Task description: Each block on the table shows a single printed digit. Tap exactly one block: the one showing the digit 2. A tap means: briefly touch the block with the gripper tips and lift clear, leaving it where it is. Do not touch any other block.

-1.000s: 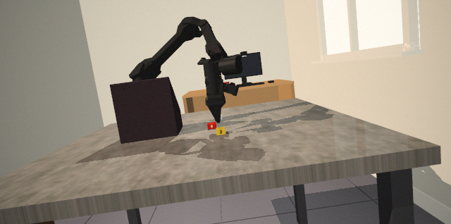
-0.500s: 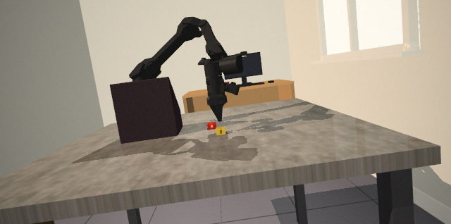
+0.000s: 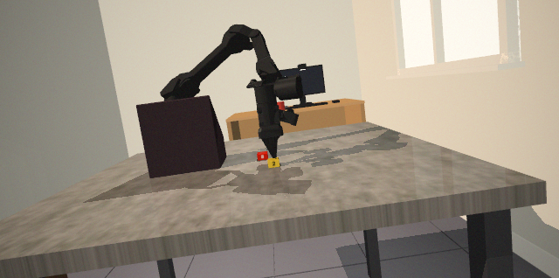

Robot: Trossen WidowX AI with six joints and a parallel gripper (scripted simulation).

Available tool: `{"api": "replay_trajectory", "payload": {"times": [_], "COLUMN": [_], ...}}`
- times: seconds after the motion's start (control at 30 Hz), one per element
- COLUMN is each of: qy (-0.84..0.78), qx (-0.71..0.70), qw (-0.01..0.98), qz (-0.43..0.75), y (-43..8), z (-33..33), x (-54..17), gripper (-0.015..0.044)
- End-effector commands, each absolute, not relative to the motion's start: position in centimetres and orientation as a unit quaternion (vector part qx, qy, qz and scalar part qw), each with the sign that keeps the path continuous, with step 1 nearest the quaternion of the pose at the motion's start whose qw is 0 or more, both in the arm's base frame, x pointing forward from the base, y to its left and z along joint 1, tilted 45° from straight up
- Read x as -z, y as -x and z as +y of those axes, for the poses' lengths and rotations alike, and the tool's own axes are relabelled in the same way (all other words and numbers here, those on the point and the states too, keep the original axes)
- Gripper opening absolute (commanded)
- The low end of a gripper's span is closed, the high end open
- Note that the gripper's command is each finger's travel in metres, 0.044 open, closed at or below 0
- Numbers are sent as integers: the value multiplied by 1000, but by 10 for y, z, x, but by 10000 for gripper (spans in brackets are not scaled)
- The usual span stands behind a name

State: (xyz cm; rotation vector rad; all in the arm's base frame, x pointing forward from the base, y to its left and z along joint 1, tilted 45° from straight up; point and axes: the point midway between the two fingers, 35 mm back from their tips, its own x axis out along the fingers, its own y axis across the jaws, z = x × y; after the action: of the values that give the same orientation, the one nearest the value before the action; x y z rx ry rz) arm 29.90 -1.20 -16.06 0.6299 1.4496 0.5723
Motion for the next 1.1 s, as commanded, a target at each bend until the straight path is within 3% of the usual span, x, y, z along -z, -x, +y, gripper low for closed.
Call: {"api": "replay_trajectory", "payload": {"times": [0.0, 0.47, 0.93, 1.07], "qy": [-283, -283, -275, -279], "qx": [-254, -254, -242, -247], "qw": [663, 663, 667, 666], "qz": [645, 645, 648, 647], "y": [-296, -295, -315, -295], "z": [-5, -26, 69, 102], "x": [165, 145, -25, -74], "gripper": [20, 20, 388, 400]}}
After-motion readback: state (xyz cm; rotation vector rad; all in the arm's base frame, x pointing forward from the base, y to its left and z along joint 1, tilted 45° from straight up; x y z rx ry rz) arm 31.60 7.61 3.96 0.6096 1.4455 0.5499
